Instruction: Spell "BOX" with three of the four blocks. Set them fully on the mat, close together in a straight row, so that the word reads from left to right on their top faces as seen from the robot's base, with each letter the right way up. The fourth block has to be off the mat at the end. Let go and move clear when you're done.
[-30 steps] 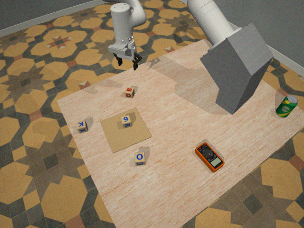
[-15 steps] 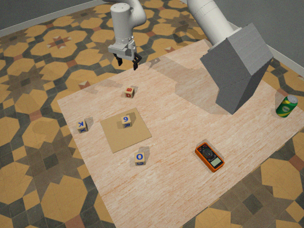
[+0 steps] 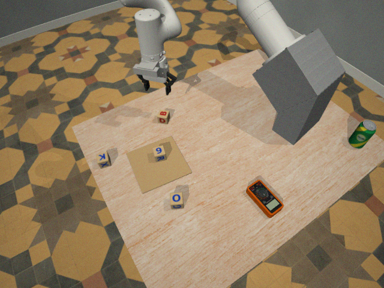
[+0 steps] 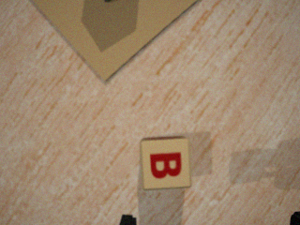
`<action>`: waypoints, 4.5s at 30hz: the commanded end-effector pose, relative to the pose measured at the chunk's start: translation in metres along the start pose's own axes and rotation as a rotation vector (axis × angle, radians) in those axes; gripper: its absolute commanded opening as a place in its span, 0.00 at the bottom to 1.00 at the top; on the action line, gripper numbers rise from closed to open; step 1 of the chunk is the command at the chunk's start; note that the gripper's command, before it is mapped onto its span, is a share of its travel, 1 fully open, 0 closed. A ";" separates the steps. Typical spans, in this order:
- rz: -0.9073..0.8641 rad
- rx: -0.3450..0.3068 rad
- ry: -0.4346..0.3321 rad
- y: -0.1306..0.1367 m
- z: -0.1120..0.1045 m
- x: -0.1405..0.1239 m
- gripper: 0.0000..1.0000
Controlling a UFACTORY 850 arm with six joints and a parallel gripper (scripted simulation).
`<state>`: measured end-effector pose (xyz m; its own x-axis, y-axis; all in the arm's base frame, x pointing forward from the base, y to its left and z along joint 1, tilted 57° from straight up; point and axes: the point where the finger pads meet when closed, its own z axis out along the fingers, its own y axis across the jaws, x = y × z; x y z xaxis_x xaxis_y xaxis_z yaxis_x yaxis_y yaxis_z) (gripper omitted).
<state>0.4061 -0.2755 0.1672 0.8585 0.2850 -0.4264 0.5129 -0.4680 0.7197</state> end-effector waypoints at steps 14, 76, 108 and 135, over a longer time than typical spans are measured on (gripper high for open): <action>-0.388 0.007 -0.008 -0.037 -0.003 0.149 1.00; -1.277 0.010 -0.006 -0.079 0.009 0.217 1.00; -2.006 0.013 -0.002 -0.080 0.027 0.216 1.00; -2.155 0.014 -0.001 -0.080 0.031 0.216 0.87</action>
<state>0.5499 -0.2030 0.0001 -0.9013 0.2419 -0.3593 0.4331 0.4905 -0.7562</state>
